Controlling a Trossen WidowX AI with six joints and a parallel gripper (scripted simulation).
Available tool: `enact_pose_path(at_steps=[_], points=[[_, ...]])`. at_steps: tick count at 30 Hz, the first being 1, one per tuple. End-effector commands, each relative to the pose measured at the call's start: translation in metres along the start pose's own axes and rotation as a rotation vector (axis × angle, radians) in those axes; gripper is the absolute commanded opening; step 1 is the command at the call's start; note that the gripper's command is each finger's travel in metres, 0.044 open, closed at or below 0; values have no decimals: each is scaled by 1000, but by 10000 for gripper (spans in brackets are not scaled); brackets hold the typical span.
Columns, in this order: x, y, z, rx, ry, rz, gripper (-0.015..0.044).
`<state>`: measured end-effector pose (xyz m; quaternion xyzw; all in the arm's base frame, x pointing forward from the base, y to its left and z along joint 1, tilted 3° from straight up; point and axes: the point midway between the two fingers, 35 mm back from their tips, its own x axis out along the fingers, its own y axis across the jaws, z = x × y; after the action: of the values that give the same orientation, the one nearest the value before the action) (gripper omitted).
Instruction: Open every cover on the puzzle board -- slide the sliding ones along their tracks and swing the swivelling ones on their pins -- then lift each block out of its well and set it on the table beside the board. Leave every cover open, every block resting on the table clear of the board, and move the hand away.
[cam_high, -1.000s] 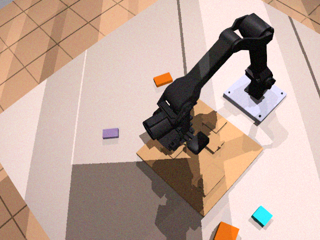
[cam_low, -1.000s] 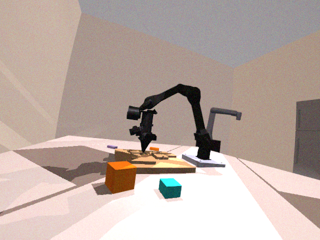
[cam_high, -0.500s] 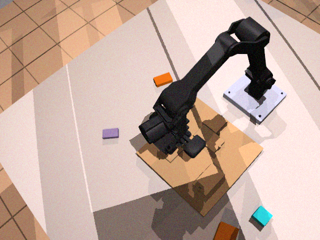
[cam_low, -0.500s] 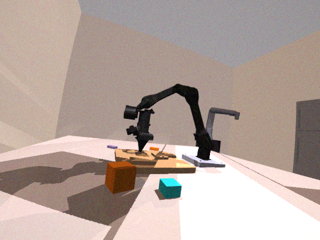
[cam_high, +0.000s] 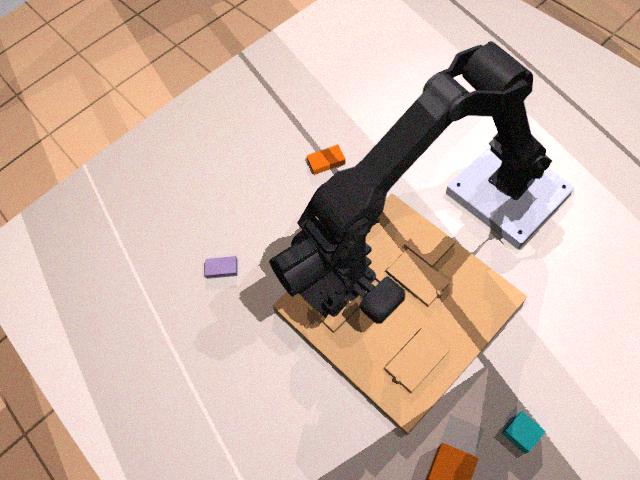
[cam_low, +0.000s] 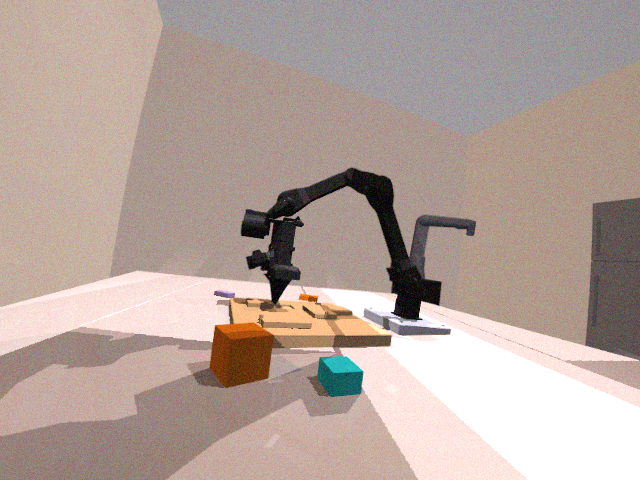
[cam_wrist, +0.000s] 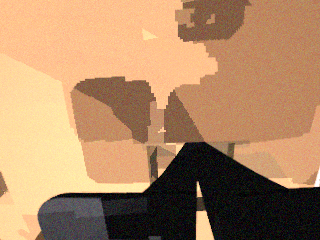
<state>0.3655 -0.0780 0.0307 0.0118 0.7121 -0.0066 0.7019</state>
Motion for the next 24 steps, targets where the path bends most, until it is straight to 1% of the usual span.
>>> enact_pose_path(at_steps=[1,9,24], points=[[2,0,5,2,3,0,0],[2,1,11,2,3,0,0],[-17,1,15,2,2,0,0]])
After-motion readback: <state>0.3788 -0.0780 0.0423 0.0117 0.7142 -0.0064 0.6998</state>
